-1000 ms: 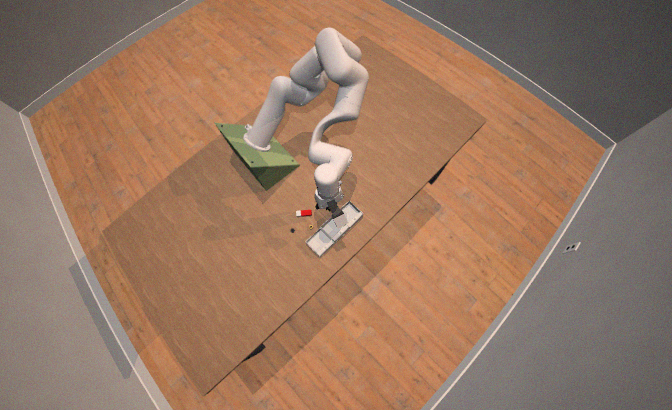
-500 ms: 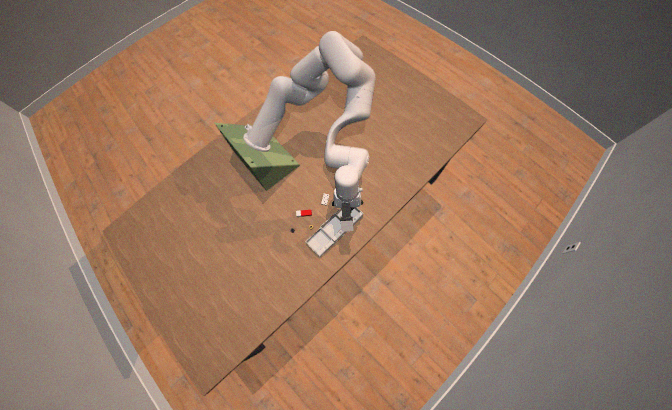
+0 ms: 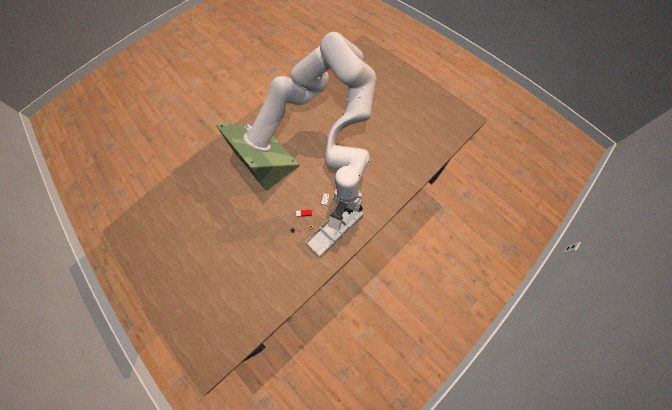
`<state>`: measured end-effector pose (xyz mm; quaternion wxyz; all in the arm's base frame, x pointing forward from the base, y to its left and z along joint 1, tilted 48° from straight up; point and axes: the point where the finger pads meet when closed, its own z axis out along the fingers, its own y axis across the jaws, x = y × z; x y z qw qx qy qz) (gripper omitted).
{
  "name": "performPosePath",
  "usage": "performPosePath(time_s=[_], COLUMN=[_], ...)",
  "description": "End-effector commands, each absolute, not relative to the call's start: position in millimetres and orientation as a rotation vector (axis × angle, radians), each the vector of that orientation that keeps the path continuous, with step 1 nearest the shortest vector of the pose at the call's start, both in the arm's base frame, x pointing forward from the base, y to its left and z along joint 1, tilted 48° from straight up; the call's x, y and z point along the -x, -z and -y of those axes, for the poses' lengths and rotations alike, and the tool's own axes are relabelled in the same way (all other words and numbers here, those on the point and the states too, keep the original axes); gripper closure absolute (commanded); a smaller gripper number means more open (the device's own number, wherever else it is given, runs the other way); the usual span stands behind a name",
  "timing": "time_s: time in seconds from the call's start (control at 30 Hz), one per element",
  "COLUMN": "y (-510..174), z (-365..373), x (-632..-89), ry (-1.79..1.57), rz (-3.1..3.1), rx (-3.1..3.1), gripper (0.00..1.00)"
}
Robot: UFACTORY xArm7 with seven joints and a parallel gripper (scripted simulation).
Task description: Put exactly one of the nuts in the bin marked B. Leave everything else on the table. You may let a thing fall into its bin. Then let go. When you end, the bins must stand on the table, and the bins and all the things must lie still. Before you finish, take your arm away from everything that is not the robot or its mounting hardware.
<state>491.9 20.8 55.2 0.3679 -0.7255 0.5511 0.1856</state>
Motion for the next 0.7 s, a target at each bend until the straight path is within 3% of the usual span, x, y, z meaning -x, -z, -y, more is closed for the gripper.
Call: performPosePath(time_s=[0.0, 0.67], y=[-56.1, -56.1], z=[-18.5, -18.4], x=[-492.9, -493.1], ry=[-0.554, -0.67], rz=[-1.573, -1.782], rx=[1.768, 1.617], gripper=[1.0, 1.0])
